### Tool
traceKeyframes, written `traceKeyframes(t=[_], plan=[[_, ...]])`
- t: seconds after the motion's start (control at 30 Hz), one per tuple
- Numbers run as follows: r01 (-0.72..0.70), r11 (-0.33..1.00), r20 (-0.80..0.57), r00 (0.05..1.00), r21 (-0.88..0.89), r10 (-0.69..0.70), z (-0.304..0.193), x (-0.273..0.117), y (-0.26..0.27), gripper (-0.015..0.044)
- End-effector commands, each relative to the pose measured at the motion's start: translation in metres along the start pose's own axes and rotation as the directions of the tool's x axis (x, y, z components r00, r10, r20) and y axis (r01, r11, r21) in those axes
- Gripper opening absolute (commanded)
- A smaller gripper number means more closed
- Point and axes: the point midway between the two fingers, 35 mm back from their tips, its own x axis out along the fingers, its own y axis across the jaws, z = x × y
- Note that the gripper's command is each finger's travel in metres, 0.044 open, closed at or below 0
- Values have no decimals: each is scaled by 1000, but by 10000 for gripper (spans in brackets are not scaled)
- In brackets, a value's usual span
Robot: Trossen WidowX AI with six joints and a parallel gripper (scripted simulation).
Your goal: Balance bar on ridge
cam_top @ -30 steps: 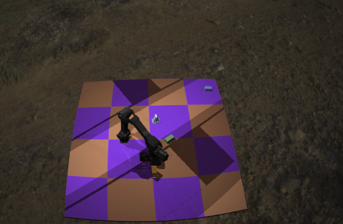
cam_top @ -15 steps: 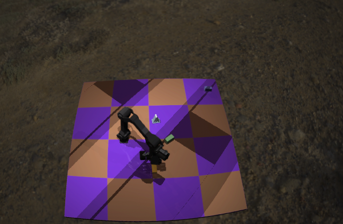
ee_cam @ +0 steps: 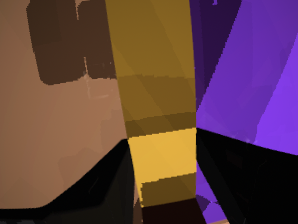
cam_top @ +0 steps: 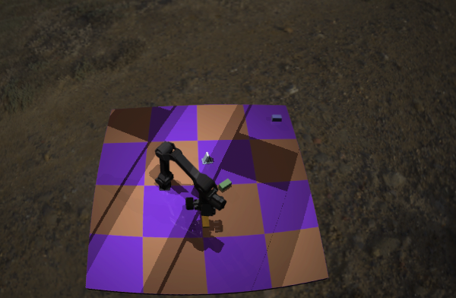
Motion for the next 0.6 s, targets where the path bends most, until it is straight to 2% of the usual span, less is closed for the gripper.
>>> traceKeyframes(t=[0.0,0.57], plan=[[-8,1000,14,1000,2,8,2,-14,1,0],[-6,1000,15,1000,3,6,-3,-56,-4,0]])
